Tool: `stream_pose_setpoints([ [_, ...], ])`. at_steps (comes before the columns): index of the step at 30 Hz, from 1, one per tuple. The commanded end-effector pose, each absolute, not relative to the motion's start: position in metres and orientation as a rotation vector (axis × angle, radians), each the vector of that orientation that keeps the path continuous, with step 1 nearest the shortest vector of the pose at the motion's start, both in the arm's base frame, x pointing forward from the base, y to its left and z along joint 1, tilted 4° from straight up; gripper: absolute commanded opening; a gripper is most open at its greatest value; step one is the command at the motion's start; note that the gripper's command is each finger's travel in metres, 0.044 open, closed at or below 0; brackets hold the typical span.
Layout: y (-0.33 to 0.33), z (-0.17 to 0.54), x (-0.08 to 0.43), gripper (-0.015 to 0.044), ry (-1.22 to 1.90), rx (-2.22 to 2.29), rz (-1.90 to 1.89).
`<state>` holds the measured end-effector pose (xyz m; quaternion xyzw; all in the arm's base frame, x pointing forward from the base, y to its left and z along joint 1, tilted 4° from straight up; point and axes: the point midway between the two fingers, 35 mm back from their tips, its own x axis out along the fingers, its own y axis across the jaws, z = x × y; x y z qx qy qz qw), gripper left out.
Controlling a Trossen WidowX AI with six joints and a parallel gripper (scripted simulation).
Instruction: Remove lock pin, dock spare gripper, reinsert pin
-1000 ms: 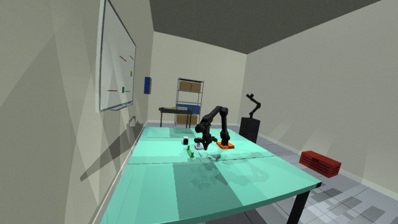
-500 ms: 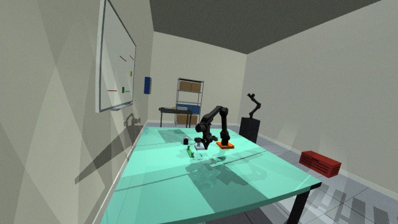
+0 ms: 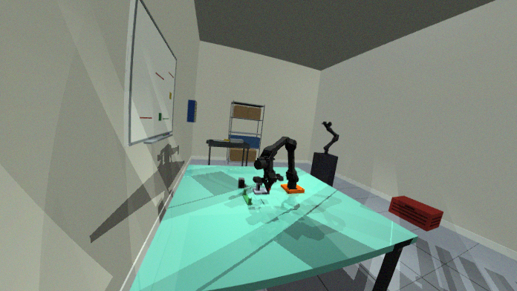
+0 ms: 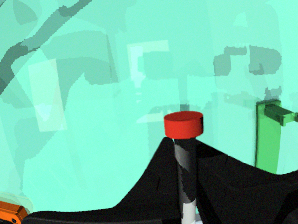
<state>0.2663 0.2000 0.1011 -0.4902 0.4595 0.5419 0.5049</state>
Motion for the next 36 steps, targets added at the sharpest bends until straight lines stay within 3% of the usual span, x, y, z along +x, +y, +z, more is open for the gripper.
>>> stream_pose_setpoints([
  [1, 0.200, 0.100, 0.266, 0.0000, 1.109, -1.183, 1.308],
  [36, 0.234, 0.116, 0.355, 0.0000, 1.083, -1.220, 1.340],
])
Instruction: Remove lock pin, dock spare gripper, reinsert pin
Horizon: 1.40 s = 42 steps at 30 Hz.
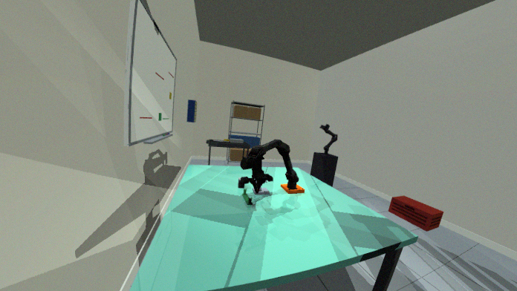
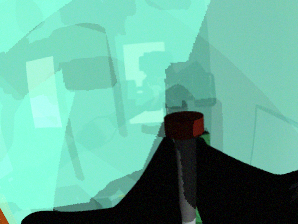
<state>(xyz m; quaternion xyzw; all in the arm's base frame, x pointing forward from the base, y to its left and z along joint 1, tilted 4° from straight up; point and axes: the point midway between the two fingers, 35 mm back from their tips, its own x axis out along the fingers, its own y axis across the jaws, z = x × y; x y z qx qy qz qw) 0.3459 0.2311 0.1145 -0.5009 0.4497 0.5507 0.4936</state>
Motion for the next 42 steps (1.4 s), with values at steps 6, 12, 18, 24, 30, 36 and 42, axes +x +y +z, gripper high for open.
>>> stream_pose_setpoints([
  [6, 0.237, 0.116, 0.368, 0.0000, 1.080, -1.225, 1.345],
  [12, 0.237, 0.111, 0.368, 0.0000, 1.080, -1.226, 1.346],
  [18, 0.237, 0.102, 0.369, 0.0000, 1.083, -1.227, 1.347],
  [24, 0.236, 0.093, 0.370, 0.0000, 1.085, -1.227, 1.348],
  [30, 0.236, 0.084, 0.371, 0.0000, 1.089, -1.227, 1.350],
  [36, 0.236, 0.075, 0.371, 0.0000, 1.092, -1.227, 1.351],
  [42, 0.235, 0.065, 0.372, 0.0000, 1.095, -1.226, 1.352],
])
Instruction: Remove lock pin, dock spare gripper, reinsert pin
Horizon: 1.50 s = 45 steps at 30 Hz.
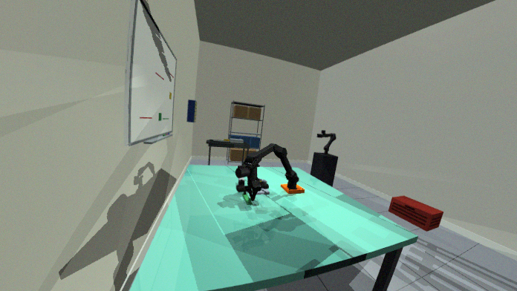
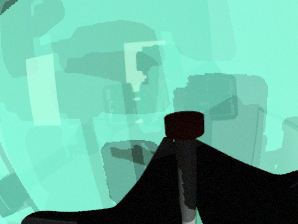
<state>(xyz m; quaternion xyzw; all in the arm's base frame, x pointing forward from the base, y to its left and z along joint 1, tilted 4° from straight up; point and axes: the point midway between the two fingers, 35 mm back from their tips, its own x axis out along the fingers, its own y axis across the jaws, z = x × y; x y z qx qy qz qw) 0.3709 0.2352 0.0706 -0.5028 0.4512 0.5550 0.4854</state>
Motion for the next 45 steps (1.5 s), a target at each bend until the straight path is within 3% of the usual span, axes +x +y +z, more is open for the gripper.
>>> stream_pose_setpoints([
  [1, 0.235, 0.064, 0.372, 0.0000, 1.095, -1.226, 1.352],
  [22, 0.235, 0.045, 0.373, 0.0000, 1.102, -1.225, 1.355],
  [30, 0.234, 0.046, 0.373, 0.0200, 1.106, -1.223, 1.354],
  [45, 0.234, 0.068, 0.369, 0.0200, 1.120, -1.222, 1.362],
])
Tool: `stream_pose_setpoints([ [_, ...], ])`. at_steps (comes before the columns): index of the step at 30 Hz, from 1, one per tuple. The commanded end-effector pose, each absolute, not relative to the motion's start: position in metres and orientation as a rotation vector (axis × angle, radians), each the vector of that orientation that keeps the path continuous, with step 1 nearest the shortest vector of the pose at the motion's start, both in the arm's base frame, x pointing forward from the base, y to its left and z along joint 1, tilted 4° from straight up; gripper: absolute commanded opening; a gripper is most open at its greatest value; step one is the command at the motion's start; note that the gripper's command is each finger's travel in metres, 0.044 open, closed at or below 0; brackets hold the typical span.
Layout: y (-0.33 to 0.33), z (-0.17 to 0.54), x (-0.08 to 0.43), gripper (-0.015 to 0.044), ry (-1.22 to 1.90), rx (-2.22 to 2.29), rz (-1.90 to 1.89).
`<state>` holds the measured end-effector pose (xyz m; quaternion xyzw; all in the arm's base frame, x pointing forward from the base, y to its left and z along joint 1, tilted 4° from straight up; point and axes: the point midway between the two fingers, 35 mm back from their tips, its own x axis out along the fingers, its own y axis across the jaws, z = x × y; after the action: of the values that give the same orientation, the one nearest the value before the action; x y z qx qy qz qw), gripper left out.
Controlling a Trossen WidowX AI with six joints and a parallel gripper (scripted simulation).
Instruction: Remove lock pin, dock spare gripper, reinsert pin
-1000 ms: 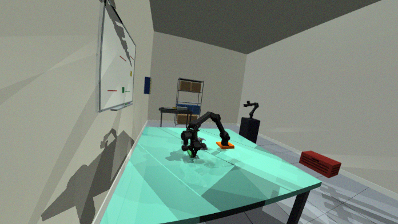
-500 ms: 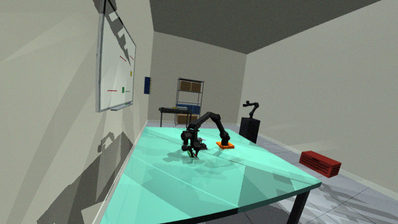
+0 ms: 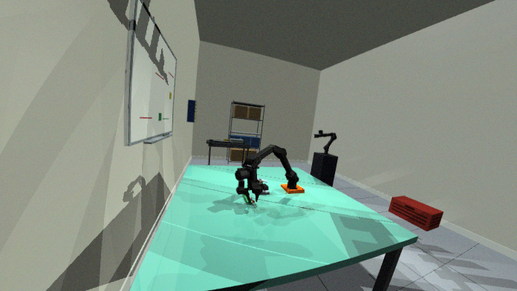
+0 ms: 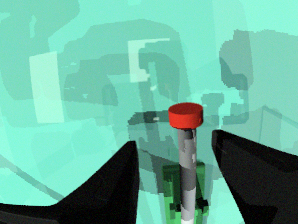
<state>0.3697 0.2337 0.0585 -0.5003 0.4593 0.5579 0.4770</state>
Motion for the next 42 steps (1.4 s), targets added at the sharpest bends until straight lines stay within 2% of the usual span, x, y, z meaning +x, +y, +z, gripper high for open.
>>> stream_pose_setpoints([
  [1, 0.234, 0.069, 0.369, 0.0200, 1.121, -1.222, 1.362],
  [28, 0.234, 0.117, 0.363, 0.0200, 1.140, -1.224, 1.377],
  [33, 0.234, 0.109, 0.364, 0.0331, 1.140, -1.225, 1.377],
  [39, 0.182, 0.167, 0.371, 0.0180, 1.057, -1.273, 1.305],
  [42, 0.174, 0.175, 0.371, 0.0180, 1.046, -1.282, 1.293],
])
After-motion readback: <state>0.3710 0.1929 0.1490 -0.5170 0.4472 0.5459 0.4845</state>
